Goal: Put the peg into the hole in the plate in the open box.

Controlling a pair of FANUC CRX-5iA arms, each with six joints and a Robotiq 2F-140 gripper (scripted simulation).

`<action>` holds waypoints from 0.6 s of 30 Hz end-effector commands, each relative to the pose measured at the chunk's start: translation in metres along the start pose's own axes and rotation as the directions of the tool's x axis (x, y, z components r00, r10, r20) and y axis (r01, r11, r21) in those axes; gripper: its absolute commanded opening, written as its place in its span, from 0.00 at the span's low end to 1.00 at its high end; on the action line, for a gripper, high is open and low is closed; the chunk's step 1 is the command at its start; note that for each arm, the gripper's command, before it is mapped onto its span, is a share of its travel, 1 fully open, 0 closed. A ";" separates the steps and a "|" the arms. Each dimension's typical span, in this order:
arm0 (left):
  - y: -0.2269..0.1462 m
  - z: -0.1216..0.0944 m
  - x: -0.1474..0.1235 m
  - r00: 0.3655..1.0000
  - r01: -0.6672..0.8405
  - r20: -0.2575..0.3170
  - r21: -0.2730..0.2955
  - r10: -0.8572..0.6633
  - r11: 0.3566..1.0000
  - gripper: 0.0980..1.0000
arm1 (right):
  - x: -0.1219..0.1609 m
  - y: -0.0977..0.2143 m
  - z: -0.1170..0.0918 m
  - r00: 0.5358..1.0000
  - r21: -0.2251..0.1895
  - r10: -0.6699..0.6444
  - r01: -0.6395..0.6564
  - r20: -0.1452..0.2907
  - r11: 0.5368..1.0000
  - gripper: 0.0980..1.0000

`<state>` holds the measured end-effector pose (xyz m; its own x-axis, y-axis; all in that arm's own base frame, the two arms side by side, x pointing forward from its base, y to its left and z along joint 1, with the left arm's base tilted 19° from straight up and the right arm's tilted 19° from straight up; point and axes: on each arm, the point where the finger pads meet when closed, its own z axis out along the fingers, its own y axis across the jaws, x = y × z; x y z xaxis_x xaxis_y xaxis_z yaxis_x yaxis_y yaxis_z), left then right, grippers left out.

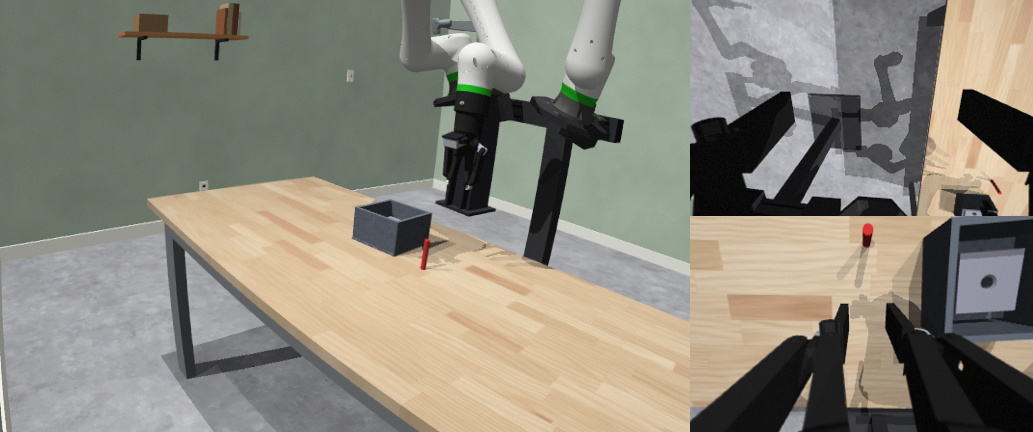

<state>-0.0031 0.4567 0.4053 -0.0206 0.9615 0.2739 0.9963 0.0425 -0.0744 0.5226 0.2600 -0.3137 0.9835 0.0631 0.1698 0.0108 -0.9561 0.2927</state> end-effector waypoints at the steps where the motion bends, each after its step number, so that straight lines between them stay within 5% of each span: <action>1: 0.000 -0.001 0.000 1.000 0.000 -0.002 0.000 0.000 1.000 1.00 | 0.006 0.002 -0.003 0.997 -0.025 -0.002 0.005 0.080 1.000 0.25; 18: 0.000 -0.001 0.000 1.000 0.000 -0.002 0.000 0.000 1.000 1.00 | 0.007 0.001 -0.005 0.994 -0.024 -0.003 0.005 0.113 1.000 0.25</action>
<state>-0.0031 0.4567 0.4053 -0.0206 0.9615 0.2739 0.9963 0.0425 -0.0744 0.5264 0.2597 -0.3080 0.9977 0.0322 0.0603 0.0114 -0.9483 0.3170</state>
